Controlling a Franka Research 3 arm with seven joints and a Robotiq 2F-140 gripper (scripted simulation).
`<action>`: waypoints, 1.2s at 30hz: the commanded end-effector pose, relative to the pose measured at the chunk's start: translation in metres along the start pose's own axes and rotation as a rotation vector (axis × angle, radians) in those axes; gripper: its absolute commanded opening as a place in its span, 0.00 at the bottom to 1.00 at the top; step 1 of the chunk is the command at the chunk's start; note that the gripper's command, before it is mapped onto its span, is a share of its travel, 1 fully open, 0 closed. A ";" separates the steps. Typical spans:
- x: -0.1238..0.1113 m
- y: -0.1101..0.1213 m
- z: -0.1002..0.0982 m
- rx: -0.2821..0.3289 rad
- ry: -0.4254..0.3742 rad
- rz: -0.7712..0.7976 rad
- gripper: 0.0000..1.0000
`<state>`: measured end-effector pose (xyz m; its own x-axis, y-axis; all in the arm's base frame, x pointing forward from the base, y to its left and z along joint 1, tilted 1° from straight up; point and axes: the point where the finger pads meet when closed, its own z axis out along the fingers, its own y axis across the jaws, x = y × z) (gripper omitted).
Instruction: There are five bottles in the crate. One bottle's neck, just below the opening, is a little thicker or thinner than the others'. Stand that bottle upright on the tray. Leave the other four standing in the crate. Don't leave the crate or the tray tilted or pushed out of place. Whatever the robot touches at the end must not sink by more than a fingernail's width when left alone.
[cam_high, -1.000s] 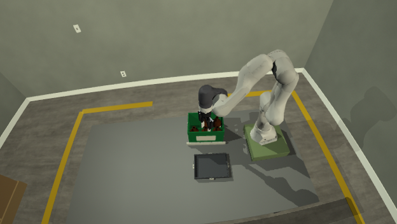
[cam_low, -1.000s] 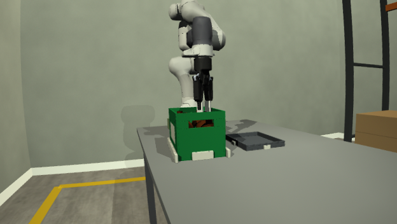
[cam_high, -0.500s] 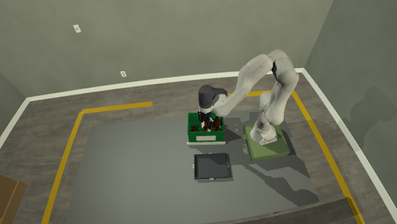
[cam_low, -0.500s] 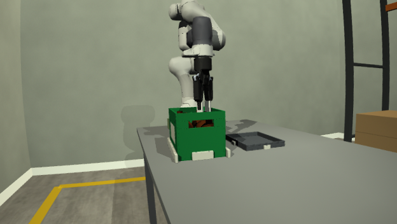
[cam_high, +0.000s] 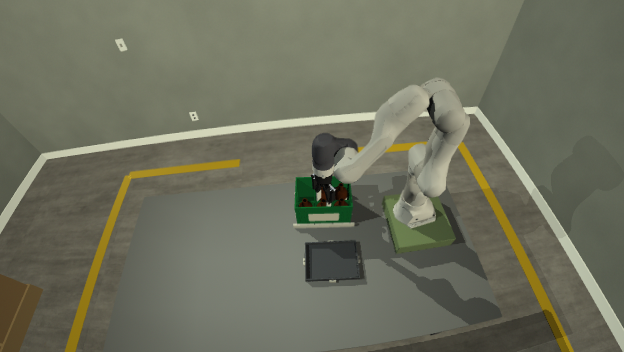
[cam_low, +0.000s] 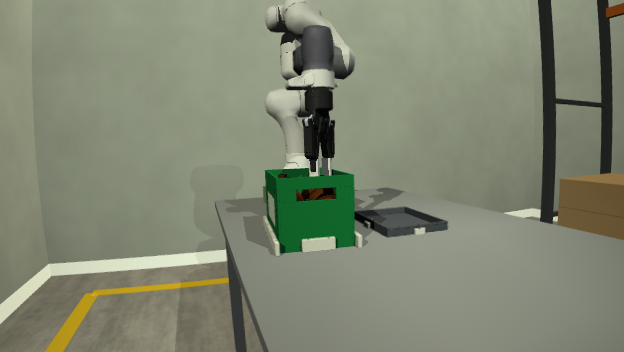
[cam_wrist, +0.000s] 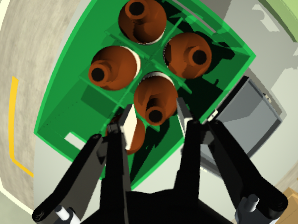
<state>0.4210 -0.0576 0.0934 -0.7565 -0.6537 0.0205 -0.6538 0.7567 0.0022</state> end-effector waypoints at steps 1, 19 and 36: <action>0.001 -0.001 -0.005 -0.001 0.000 -0.001 0.44; 0.001 -0.001 -0.055 -0.001 0.000 -0.001 0.44; 0.001 -0.001 -0.084 -0.001 0.000 -0.001 0.44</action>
<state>0.4265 -0.0586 0.1759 -0.7554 -0.6551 0.0090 -0.6552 0.7554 -0.0048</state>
